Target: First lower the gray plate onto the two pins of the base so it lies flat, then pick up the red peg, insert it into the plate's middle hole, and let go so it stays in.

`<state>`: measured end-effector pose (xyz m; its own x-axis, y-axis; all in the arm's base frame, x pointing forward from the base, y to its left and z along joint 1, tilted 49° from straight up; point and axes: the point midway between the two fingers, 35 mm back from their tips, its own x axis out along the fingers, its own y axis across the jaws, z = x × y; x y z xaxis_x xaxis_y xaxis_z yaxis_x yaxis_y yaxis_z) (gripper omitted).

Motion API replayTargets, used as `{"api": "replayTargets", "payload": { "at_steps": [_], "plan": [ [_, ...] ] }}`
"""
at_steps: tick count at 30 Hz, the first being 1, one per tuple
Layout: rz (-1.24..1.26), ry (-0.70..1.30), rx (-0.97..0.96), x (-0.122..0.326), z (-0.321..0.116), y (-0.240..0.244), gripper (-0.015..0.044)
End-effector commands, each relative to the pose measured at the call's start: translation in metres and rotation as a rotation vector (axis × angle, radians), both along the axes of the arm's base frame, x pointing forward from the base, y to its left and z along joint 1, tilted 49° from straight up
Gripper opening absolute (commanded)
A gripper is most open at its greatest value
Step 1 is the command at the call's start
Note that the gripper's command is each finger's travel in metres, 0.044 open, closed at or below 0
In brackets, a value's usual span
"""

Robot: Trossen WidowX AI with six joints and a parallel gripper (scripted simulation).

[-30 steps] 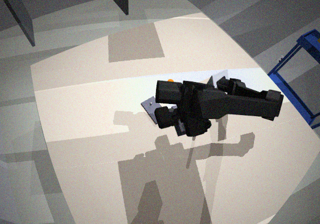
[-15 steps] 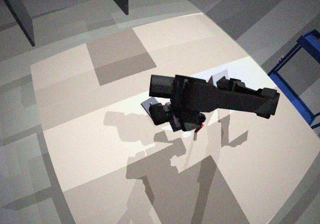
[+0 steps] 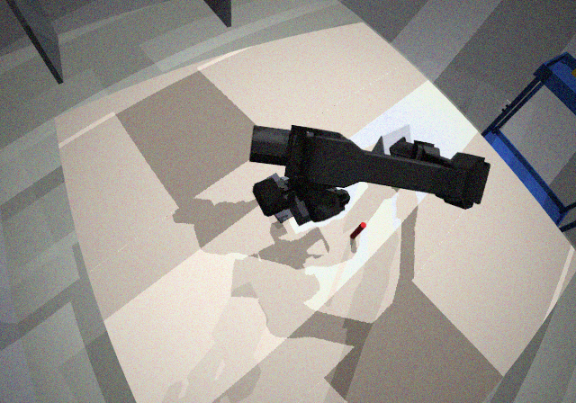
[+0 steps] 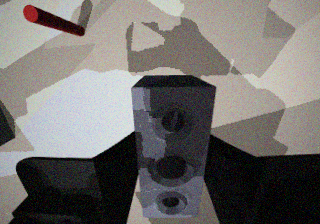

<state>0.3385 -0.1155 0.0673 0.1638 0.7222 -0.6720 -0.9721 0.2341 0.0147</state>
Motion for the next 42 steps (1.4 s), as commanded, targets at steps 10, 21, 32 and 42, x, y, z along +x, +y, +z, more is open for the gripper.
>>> {"api": "replayTargets", "payload": {
  "at_steps": [10,21,32,42],
  "plan": [
    [0.069,-0.055,-0.009,-0.001,-0.047,-0.007,0.0000],
    [0.120,-0.106,-0.019,-0.003,-0.080,-0.011,0.0000],
    [0.121,-0.107,-0.019,-0.004,-0.081,-0.011,0.0000],
    [0.121,-0.107,-0.019,-0.004,-0.081,-0.011,0.0000]
  ]
}}
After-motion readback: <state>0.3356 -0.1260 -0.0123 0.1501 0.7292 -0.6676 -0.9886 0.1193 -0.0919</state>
